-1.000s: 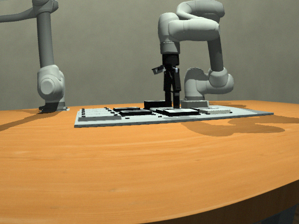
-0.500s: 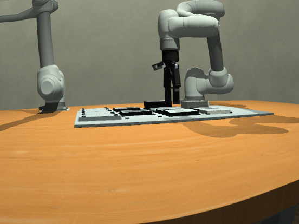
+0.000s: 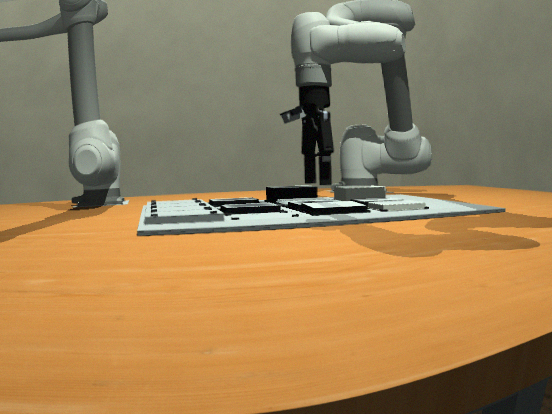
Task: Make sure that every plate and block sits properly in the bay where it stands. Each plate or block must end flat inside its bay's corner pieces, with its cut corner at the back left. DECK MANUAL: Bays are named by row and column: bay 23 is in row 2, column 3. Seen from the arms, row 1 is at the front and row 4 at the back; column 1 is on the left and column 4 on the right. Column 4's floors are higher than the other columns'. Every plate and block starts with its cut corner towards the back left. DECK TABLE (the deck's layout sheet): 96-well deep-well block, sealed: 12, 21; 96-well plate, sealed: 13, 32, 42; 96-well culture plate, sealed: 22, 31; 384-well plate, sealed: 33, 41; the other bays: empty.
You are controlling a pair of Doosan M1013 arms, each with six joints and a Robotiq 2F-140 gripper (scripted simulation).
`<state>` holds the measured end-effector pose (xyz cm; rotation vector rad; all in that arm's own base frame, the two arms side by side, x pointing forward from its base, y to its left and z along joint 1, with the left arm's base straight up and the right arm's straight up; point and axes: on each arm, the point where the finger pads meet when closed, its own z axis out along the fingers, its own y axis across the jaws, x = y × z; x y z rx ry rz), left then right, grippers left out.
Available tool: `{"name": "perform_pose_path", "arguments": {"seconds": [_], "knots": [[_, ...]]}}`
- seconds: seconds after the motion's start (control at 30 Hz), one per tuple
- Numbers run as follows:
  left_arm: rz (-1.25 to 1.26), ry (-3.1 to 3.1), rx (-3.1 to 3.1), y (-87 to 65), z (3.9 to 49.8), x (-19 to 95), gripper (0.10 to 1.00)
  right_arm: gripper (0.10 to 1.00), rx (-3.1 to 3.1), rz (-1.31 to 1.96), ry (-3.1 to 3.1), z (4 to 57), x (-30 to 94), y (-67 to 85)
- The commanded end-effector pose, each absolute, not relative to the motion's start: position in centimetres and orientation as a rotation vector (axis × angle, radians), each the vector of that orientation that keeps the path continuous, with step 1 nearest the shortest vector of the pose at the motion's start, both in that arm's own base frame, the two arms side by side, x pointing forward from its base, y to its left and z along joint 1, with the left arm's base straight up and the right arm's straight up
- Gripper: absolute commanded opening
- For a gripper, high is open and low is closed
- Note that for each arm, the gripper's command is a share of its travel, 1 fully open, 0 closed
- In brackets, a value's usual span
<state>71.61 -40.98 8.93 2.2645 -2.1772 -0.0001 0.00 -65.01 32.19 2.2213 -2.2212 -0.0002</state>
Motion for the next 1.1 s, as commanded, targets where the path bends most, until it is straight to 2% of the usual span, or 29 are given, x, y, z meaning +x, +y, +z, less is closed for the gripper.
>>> {"name": "perform_pose_path", "arguments": {"seconds": [0.0,1.07], "knots": [[0.003,-2.178,2.265,-41.0,9.5,71.7,0.698,1.0,2.221,0.002,-2.221,32.3,0.0,-65.0],[0.003,-2.177,2.266,-43.8,10.9,71.8,0.698,1.0,2.221,0.002,-2.221,32.3,0.0,-65.0]]}}
